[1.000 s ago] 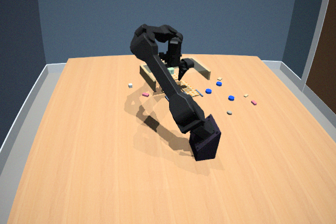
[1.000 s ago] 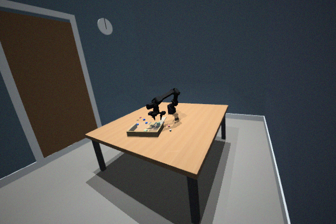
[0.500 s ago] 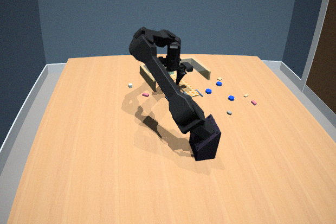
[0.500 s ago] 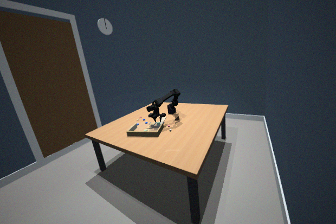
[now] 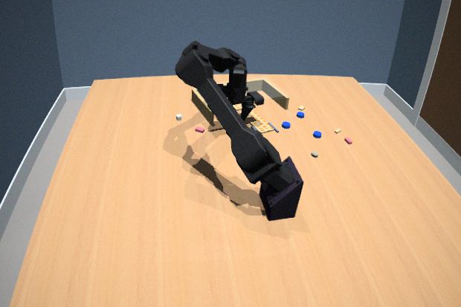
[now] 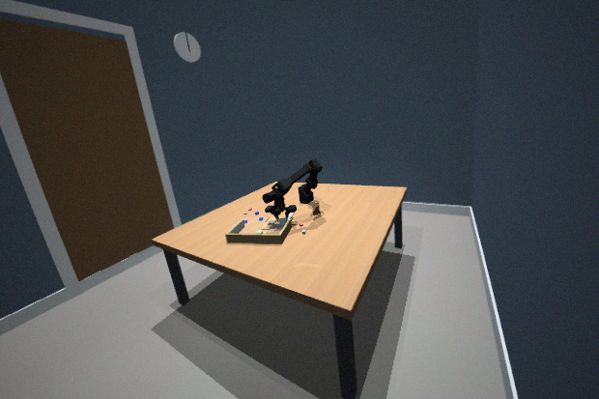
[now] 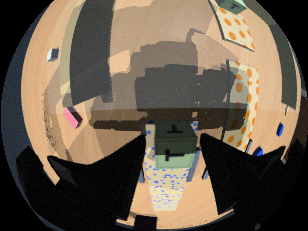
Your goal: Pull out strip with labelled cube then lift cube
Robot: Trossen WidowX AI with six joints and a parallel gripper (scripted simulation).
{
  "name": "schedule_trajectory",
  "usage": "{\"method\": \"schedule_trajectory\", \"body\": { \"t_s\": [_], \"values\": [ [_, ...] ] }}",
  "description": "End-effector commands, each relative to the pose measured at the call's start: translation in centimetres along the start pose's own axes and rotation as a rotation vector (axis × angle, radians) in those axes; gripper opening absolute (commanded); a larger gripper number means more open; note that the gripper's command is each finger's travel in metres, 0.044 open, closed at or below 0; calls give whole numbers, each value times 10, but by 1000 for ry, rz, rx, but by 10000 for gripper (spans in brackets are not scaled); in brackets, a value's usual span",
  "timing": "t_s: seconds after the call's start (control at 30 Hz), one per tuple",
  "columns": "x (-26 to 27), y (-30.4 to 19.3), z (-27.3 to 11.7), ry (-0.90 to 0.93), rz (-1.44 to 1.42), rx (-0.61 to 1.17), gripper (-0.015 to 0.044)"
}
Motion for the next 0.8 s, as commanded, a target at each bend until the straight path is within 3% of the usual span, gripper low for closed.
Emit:
{"method": "schedule_trajectory", "body": {
  "t_s": [0.0,0.03,0.17,0.4,0.53,0.77],
  "values": [
    [0,-2,4,7,10,1,250],
    [0,-2,4,7,10,1,250],
    [0,0,2,0,0,1,145],
    [0,0,2,0,0,1,98],
    [0,-3,-1,0,1,1,0],
    [-1,-34,-25,1,7,3,0]
  ]
}}
Point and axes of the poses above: the point midway between the two fingers, 35 mm back from their tips, its own z axis out along the fingers, its own x axis across the jaws, y = z × x, the point moved 2 cm from there along -z, back along the fingers, and after that the axes turned 8 degrees about z, right-handed, at the moved point
